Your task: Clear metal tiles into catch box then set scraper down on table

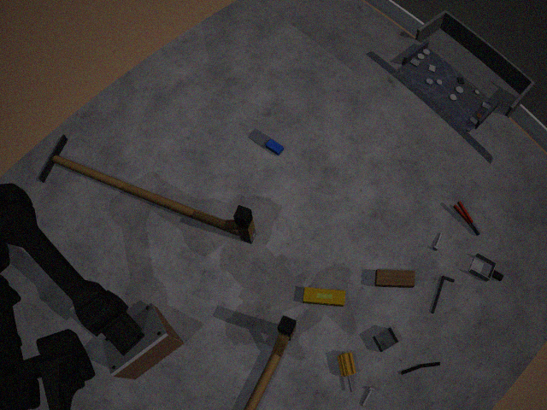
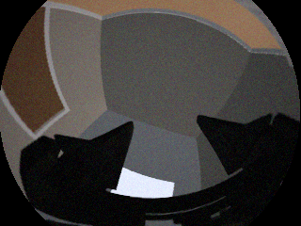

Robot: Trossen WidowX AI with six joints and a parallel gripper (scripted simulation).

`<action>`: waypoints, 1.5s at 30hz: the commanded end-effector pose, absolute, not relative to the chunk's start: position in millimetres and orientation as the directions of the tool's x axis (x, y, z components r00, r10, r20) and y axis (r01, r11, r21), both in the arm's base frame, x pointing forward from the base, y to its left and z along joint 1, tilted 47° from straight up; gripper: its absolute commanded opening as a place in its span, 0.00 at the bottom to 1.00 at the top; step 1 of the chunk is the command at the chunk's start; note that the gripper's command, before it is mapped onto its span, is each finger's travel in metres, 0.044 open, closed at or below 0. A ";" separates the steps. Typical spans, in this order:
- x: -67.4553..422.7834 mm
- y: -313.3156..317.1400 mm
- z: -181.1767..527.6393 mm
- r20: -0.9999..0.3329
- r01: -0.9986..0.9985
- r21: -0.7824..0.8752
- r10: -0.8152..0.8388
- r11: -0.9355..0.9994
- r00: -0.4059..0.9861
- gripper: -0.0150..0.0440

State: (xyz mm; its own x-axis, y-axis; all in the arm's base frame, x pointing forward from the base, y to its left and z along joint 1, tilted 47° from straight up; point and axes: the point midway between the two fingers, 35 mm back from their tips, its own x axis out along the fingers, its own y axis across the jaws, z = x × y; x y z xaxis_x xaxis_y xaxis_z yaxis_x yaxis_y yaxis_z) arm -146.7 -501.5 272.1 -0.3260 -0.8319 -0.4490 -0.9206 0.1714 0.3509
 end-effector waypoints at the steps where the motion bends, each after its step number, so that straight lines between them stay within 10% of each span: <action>1: -148.6 -508.0 278.6 -0.447 -0.920 0.351 -0.832 0.175 -0.329 1.00; 24: -152.7 -531.8 304.1 -0.447 -0.920 0.352 -0.833 0.172 -0.327 1.00; 45: -16.1 -506.9 359.8 -0.393 -0.838 0.532 -0.912 -0.121 -0.118 1.00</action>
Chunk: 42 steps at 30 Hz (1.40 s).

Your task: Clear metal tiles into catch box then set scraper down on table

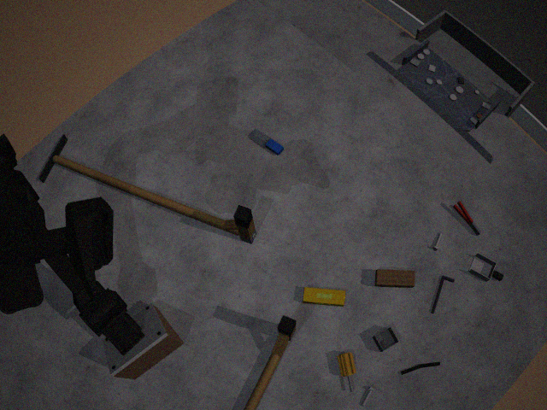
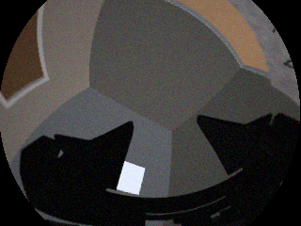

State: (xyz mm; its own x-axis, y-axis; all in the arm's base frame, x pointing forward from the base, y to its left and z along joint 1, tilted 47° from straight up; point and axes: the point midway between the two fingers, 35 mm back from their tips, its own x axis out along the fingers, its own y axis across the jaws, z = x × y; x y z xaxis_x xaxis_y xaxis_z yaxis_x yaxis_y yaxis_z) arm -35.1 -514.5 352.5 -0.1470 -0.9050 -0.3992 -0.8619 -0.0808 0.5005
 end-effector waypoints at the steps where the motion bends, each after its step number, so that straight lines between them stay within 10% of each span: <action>1: -9.9 -504.6 362.3 -0.391 -0.831 0.540 -0.914 -0.133 -0.107 1.00; 42: 178.8 -348.8 449.4 -0.274 -0.375 0.834 -0.894 -0.405 0.356 1.00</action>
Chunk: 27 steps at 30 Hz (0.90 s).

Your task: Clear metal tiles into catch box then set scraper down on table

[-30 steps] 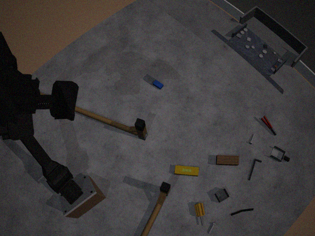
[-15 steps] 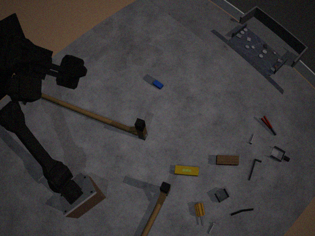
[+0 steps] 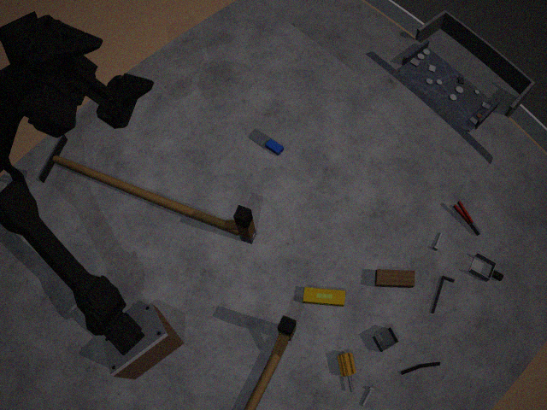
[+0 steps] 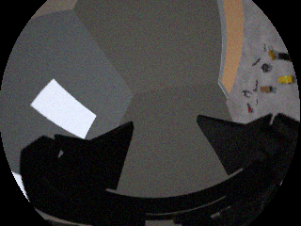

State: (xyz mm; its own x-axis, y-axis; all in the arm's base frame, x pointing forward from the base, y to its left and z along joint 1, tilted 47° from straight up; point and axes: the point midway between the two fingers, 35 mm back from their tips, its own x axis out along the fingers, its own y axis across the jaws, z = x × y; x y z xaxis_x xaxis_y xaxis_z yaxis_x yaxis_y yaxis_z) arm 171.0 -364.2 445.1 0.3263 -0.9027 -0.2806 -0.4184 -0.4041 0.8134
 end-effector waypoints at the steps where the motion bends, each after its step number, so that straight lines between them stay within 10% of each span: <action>1: 181.5 -344.0 451.1 -0.271 -0.362 0.840 -0.890 -0.405 0.367 1.00; 27: 218.7 -217.2 486.2 -0.190 -0.066 0.952 -0.748 -0.298 0.636 1.00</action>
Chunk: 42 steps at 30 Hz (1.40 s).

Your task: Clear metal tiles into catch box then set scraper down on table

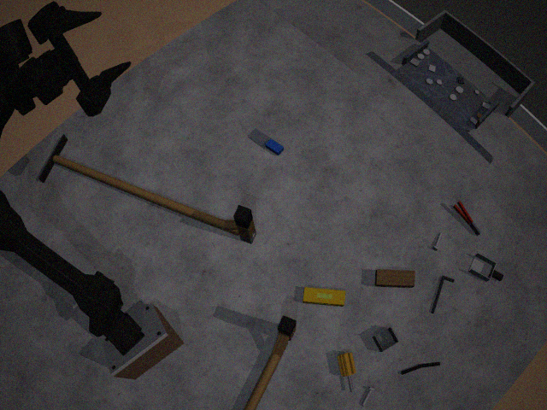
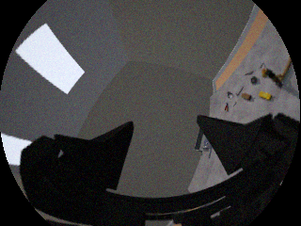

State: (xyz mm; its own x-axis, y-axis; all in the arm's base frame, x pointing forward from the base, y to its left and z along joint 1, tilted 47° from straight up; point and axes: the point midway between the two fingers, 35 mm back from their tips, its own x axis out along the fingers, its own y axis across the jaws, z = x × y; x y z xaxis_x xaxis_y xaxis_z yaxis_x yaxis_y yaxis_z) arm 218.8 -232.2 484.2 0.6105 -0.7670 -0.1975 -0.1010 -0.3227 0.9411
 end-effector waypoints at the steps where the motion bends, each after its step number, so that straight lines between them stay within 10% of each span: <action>1: 218.9 -212.5 487.3 -0.187 -0.057 0.955 -0.741 -0.291 0.645 1.00; 42: 164.4 -57.4 507.6 -0.055 0.113 0.983 -0.353 0.146 0.934 1.00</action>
